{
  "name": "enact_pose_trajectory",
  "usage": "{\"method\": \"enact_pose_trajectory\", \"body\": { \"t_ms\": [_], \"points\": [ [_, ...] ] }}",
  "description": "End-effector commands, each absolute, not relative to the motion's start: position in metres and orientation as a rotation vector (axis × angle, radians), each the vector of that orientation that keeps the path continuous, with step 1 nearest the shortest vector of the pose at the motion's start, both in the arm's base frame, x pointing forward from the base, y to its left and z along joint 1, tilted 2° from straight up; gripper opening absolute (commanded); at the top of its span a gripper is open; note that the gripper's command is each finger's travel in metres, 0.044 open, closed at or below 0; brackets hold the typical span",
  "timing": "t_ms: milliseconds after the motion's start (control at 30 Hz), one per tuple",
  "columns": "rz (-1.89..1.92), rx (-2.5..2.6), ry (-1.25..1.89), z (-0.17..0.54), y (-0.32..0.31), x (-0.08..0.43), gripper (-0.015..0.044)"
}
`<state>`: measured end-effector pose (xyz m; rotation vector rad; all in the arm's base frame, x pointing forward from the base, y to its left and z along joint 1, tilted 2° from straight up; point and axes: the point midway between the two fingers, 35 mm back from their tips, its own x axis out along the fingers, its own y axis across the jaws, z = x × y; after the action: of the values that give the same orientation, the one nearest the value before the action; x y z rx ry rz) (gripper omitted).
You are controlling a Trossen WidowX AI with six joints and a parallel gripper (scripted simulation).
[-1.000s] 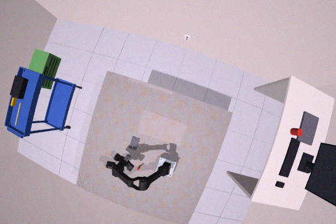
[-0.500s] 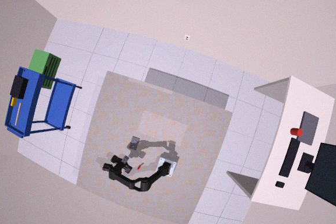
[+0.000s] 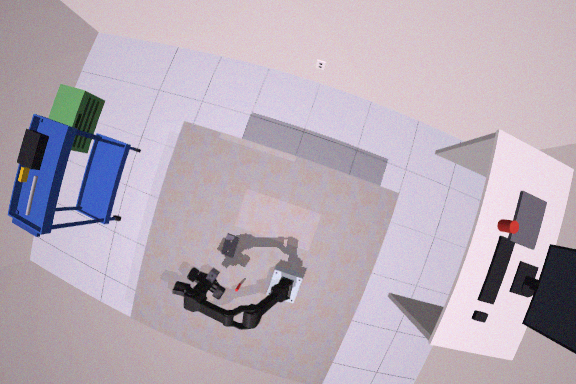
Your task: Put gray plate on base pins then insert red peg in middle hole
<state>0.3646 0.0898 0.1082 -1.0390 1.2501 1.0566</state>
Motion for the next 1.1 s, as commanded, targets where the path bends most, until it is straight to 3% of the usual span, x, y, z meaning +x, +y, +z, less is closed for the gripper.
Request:
{"method": "enact_pose_trajectory", "body": {
  "t_ms": [0,1067],
  "points": [
    [1.07,-1.048,1.248,0.102,0.079,0.366,0.0],
    [1.175,-1.169,1.187,0.05,-0.013,0.368,0.0]
  ]
}}
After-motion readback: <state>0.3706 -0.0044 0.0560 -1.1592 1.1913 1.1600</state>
